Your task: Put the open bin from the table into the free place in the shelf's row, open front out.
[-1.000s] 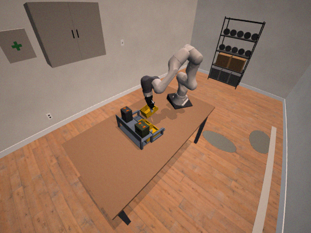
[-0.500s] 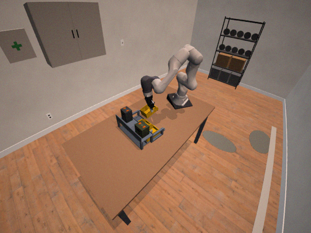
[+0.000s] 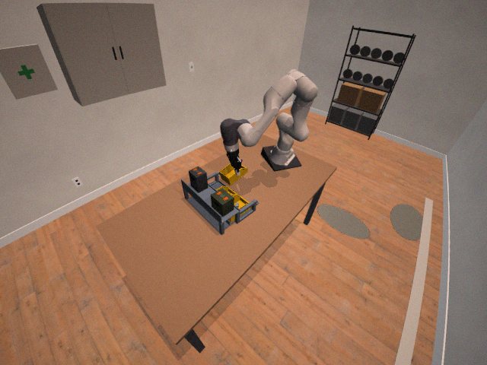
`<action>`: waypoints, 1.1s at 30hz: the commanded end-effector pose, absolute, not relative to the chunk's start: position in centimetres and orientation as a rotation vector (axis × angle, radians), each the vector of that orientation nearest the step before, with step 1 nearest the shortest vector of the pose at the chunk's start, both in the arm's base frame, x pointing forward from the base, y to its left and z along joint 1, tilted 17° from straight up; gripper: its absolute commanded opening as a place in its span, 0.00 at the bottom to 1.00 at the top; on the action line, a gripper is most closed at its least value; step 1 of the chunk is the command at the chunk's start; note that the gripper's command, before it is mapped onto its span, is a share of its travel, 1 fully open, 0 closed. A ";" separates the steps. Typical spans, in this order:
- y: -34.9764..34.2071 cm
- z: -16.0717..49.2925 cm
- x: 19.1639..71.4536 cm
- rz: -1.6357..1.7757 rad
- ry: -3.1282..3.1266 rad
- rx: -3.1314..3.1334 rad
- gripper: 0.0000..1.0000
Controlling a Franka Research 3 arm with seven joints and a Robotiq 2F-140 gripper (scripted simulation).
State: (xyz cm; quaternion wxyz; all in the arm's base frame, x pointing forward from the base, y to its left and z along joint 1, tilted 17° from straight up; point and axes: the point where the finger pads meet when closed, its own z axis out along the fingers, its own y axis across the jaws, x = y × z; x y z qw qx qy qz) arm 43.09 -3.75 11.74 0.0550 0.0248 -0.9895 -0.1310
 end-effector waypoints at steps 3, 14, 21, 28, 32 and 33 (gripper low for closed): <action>-3.8 11.8 43.2 -0.394 -3.003 0.070 0.00; -3.8 11.8 43.3 -0.394 -3.003 0.070 0.00; -3.8 11.8 43.5 -0.393 -3.003 0.070 0.00; -3.8 11.9 43.9 -0.393 -3.003 0.070 0.00; -3.8 11.9 44.2 -0.393 -3.003 0.070 0.00; -3.8 11.9 44.2 -0.393 -3.003 0.070 0.00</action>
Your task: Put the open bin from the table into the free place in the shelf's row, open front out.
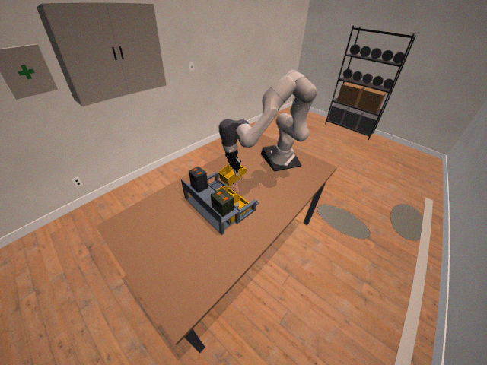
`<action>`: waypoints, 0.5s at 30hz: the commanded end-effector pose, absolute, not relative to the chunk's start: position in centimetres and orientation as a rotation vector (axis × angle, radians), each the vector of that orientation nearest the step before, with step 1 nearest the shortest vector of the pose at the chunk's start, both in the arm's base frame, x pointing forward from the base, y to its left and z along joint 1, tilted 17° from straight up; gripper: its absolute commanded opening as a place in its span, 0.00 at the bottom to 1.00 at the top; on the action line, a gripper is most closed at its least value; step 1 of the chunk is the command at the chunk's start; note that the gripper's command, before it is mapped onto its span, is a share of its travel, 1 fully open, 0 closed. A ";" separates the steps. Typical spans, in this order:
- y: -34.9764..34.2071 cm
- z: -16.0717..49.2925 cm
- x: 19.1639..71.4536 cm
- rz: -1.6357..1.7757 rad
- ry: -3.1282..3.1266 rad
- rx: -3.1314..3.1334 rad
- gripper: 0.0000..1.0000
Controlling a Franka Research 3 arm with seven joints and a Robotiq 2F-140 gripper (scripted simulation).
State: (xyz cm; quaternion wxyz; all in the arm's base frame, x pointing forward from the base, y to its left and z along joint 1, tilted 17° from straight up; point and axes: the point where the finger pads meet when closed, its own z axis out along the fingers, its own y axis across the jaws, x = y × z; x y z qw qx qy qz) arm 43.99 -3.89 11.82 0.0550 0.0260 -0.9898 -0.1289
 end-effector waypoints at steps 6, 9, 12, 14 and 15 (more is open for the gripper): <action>-3.8 11.9 44.6 -0.393 -3.003 0.070 0.00; -3.8 11.9 44.8 -0.393 -3.003 0.070 0.00; -3.8 12.0 45.1 -0.392 -3.003 0.070 0.00; -3.8 12.0 45.3 -0.392 -3.003 0.070 0.00; -3.8 12.0 45.4 -0.392 -3.003 0.070 0.00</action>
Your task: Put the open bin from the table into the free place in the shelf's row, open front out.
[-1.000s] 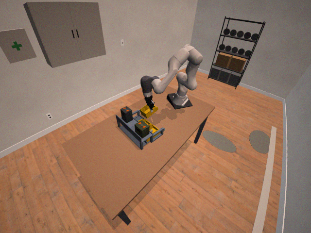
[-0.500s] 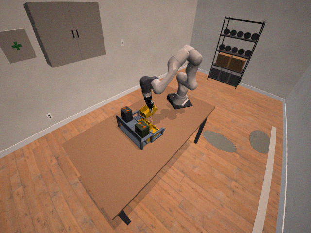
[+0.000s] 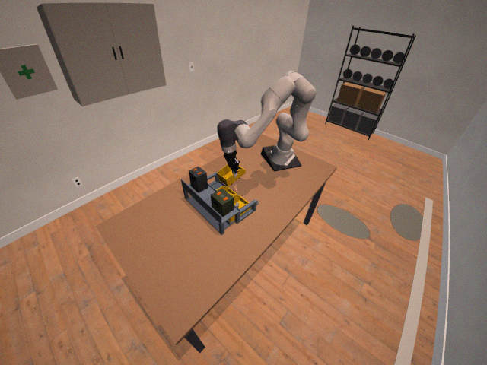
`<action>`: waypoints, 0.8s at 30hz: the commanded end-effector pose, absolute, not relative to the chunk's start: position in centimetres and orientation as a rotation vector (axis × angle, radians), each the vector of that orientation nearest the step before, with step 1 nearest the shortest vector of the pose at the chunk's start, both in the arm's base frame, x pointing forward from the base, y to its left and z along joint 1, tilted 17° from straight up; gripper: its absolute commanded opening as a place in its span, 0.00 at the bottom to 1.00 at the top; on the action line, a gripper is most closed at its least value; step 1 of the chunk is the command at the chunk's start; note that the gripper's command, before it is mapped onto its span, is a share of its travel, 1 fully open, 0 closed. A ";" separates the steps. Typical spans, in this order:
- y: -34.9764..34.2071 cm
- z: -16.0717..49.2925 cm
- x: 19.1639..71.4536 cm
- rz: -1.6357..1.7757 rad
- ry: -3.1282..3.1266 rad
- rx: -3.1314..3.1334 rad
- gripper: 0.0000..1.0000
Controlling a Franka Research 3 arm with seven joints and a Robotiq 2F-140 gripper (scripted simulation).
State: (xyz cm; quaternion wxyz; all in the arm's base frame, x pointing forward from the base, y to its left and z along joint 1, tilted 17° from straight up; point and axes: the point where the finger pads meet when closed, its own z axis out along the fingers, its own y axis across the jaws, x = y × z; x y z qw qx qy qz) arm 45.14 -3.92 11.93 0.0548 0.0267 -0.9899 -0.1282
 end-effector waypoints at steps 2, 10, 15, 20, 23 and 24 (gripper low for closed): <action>-3.8 12.0 45.5 -0.392 -3.003 0.070 0.00; -3.8 12.1 46.3 -0.392 -3.003 0.070 0.00; -3.7 12.2 46.9 -0.391 -3.003 0.070 0.00; -3.7 12.2 47.3 -0.391 -3.002 0.070 0.00; -3.7 12.2 47.7 -0.391 -3.002 0.071 0.00; -3.7 12.3 47.8 -0.391 -3.002 0.071 0.00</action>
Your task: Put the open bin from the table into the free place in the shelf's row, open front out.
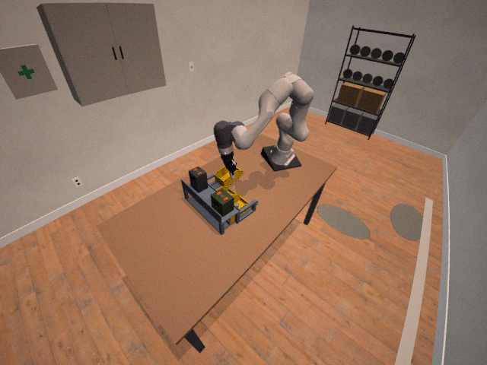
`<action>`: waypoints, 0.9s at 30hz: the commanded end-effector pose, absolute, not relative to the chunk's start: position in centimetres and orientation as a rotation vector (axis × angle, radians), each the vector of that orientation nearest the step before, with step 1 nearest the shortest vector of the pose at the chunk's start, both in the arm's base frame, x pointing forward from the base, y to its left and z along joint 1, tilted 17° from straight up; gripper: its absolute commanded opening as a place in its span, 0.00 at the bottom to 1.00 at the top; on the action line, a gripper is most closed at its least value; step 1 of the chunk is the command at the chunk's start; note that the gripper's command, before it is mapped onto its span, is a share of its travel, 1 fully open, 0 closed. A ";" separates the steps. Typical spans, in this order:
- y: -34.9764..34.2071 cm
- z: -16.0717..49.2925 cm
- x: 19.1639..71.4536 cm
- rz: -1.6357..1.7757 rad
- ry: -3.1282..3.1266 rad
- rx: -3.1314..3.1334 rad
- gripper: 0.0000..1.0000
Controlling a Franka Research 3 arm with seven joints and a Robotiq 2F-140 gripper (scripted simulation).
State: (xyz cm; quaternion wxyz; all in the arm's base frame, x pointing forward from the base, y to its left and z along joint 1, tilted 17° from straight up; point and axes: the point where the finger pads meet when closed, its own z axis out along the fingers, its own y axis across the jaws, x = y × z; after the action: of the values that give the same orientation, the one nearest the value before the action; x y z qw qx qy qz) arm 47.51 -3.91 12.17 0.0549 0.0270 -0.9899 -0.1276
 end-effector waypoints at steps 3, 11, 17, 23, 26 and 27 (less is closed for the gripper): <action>-3.7 12.3 48.2 -0.390 -3.002 0.071 0.00; -3.7 12.4 49.1 -0.390 -3.002 0.071 0.00; -3.7 12.4 49.6 -0.389 -3.002 0.071 0.00; -3.7 12.5 50.2 -0.389 -3.002 0.071 0.00; -3.7 12.5 50.5 -0.389 -3.002 0.071 0.00; -3.7 12.5 50.6 -0.389 -3.002 0.071 0.00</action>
State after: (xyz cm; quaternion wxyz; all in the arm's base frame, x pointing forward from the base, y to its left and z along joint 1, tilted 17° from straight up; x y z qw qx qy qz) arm 50.40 -3.90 12.47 0.0551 0.0274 -0.9900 -0.1269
